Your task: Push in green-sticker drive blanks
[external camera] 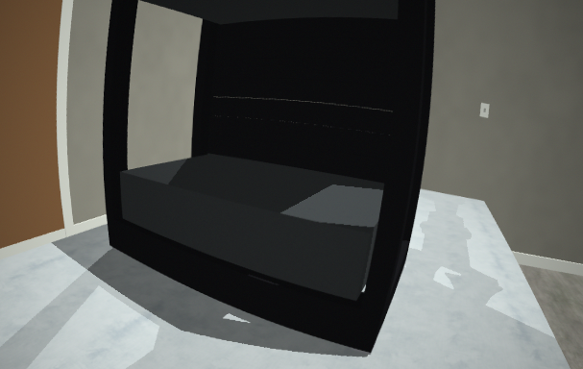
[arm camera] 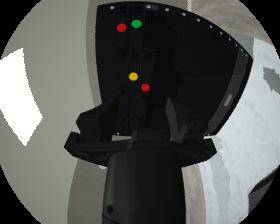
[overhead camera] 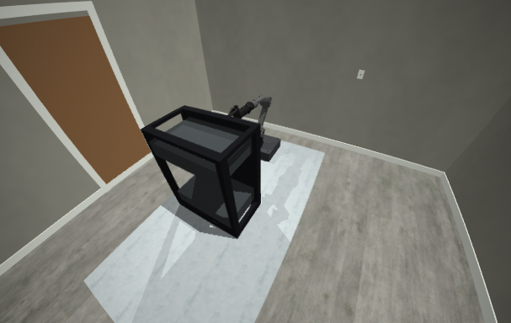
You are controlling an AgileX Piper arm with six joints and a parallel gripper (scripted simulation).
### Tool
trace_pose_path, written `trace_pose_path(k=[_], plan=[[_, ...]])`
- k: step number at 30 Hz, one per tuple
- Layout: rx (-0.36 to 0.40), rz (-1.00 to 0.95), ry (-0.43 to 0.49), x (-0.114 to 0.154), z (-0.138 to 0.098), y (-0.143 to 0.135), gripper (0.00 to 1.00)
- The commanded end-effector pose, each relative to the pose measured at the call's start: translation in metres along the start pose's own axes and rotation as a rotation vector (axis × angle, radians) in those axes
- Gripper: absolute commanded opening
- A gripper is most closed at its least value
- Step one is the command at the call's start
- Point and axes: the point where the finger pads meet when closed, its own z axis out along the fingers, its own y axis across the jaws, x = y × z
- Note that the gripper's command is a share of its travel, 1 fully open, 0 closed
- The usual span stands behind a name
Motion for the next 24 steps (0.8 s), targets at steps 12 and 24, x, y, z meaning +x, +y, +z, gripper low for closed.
trace_pose_path(k=[12,24], plan=[[0.001,0.000,-0.002,-0.0006,0.0008,0.0005,1.00],[0.003,0.000,-0.003,-0.0036,0.0020,0.0011,1.00]])
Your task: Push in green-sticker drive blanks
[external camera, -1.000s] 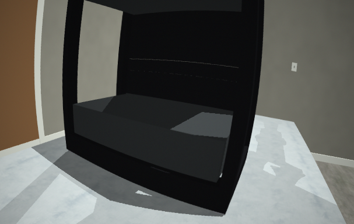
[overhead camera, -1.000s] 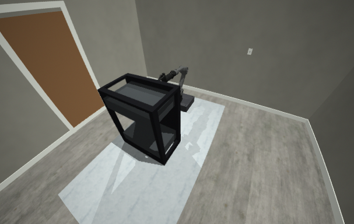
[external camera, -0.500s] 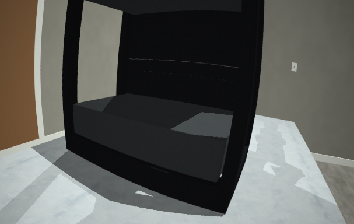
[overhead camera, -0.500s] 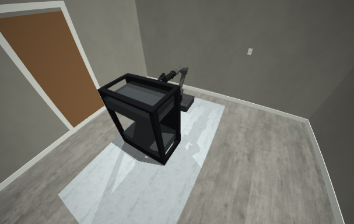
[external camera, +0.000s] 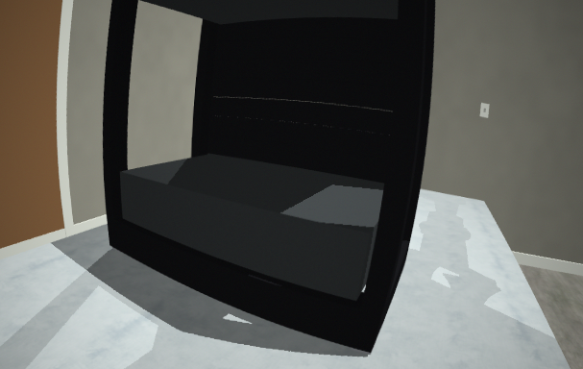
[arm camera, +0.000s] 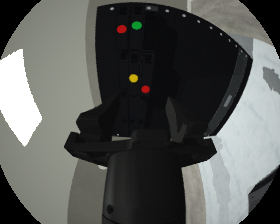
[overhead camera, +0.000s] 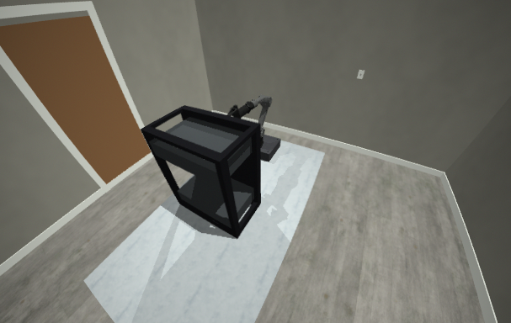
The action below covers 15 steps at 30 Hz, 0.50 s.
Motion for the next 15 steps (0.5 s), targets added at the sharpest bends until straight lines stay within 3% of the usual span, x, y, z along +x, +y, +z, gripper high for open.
trace_pose_path(k=[1,7,15], plan=[[-0.002,0.000,0.002,0.000,0.001,0.000,1.00],[-0.003,0.000,0.002,-0.011,0.005,0.003,1.00],[-0.003,0.000,0.002,-0.062,0.024,0.017,1.00]])
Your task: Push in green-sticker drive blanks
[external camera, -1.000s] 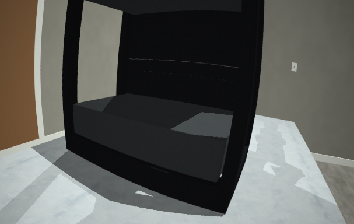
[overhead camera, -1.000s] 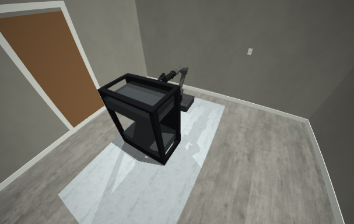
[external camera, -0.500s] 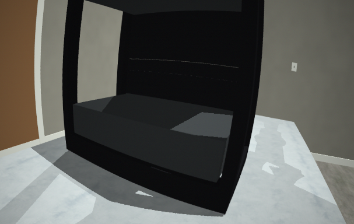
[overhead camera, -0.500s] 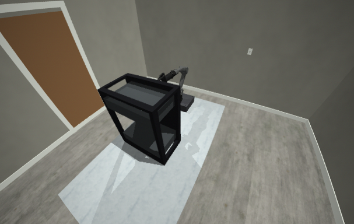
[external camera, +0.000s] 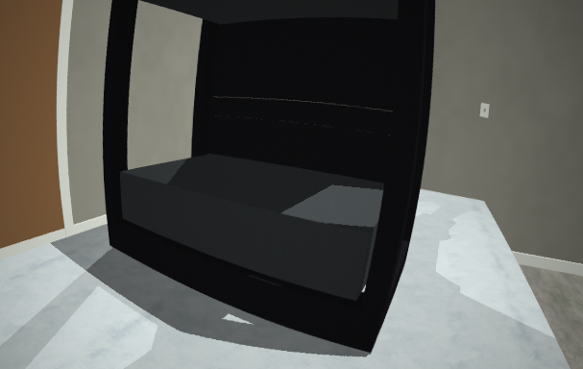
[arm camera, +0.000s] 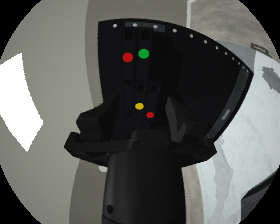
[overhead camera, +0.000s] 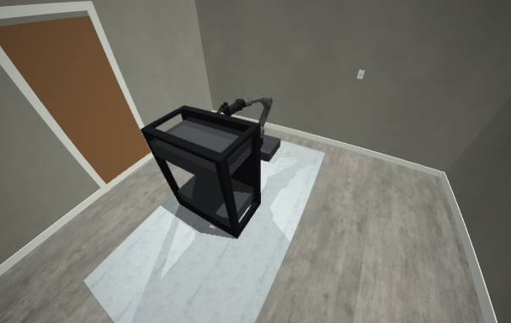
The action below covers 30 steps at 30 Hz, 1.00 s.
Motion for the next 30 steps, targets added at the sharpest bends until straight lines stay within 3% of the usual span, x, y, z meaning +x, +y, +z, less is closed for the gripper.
trace_pose_path(k=[1,12,30], plan=[[-0.010,0.000,0.011,-0.003,0.003,-0.001,1.00],[-0.010,0.000,0.011,-0.048,0.020,0.011,1.00],[-0.010,0.000,0.011,-0.050,0.021,0.012,1.00]])
